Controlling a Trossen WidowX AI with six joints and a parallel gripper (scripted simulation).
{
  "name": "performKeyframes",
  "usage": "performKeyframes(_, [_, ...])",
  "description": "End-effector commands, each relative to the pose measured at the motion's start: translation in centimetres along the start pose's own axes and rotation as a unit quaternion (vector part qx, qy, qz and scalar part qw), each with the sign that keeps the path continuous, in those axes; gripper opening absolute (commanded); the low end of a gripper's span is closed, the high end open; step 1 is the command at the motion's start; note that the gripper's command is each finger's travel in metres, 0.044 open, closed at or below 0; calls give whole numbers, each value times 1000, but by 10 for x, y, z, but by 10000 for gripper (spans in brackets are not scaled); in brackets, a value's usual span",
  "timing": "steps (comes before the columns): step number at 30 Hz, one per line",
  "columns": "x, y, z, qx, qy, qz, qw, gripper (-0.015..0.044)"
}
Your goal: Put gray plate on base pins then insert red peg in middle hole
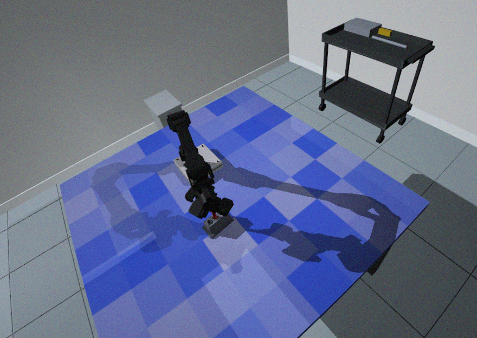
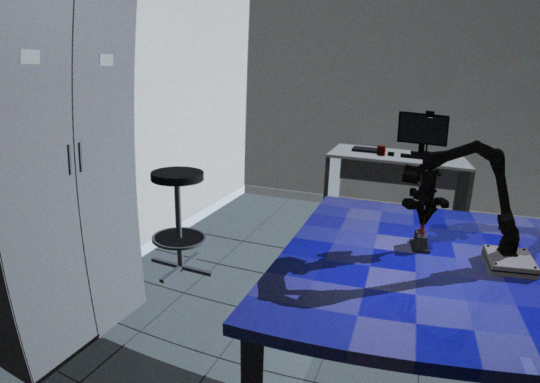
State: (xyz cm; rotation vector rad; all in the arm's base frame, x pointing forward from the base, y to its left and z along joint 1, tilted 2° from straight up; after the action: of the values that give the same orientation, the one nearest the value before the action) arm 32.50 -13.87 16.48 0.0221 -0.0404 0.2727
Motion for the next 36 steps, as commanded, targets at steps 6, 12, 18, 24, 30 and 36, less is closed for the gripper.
performKeyframes(6, [2, 0, -1, 0, 0, -1, 1000, 0])
performKeyframes(12, [1, 0, 0, 0, 0, 1, 1000, 0])
performKeyframes(18, [1, 0, 0, 0, 0, 1, 1000, 79])
performKeyframes(24, [1, 0, 0, 0, 0, 1, 1000, 150])
performKeyframes(30, [1, 0, 0, 0, 0, 1, 1000, 150])
performKeyframes(36, [1, 0, 3, 1, -1, 1, 1000, 150])
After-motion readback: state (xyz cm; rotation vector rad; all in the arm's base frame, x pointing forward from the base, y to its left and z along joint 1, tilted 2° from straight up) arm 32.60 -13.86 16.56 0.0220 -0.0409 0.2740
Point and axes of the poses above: the point midway between the two fingers, 35 mm back from their tips, its own z axis back along the fingers, its own x axis across the jaws, y = z × x, the point moved 7 cm from there along z, back along the fingers
